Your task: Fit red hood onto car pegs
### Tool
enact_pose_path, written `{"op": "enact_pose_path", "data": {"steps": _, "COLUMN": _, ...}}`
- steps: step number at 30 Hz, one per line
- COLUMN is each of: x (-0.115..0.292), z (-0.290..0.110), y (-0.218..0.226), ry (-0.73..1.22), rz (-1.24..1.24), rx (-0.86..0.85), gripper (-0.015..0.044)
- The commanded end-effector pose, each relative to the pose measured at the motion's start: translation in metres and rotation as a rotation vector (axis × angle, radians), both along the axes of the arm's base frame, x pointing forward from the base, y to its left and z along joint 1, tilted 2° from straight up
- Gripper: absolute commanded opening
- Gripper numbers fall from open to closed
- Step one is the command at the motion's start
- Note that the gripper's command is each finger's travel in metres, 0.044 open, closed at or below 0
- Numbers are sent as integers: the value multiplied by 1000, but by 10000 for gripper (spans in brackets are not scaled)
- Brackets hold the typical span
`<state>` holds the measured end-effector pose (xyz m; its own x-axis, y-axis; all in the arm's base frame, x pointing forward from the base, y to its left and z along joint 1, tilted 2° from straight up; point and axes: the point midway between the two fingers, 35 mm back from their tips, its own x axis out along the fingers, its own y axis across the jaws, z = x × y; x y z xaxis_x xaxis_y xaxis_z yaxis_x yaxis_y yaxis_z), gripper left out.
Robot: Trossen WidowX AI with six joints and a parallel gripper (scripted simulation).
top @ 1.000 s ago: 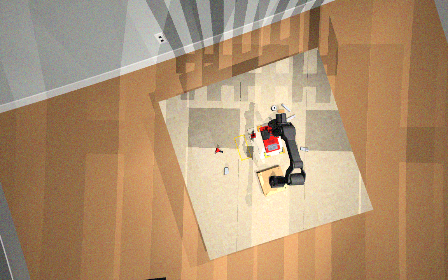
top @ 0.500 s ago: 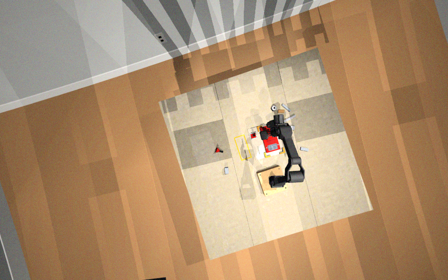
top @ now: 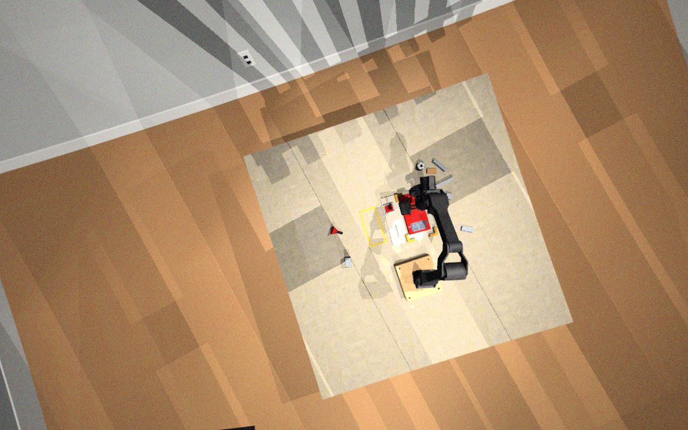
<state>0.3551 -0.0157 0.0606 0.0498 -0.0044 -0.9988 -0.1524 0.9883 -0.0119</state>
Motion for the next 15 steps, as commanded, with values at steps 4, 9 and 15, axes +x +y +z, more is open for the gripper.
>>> {"op": "enact_pose_path", "data": {"steps": 4, "x": 0, "z": 0, "y": 0, "ry": -2, "rz": 6, "rx": 3, "gripper": 0}}
{"op": "enact_pose_path", "data": {"steps": 9, "x": 0, "z": 0, "y": 0, "ry": -2, "rz": 6, "rx": 3, "gripper": 0}}
{"op": "enact_pose_path", "data": {"steps": 15, "x": 0, "z": -2, "y": 0, "ry": -2, "rz": 6, "rx": 3, "gripper": 0}}
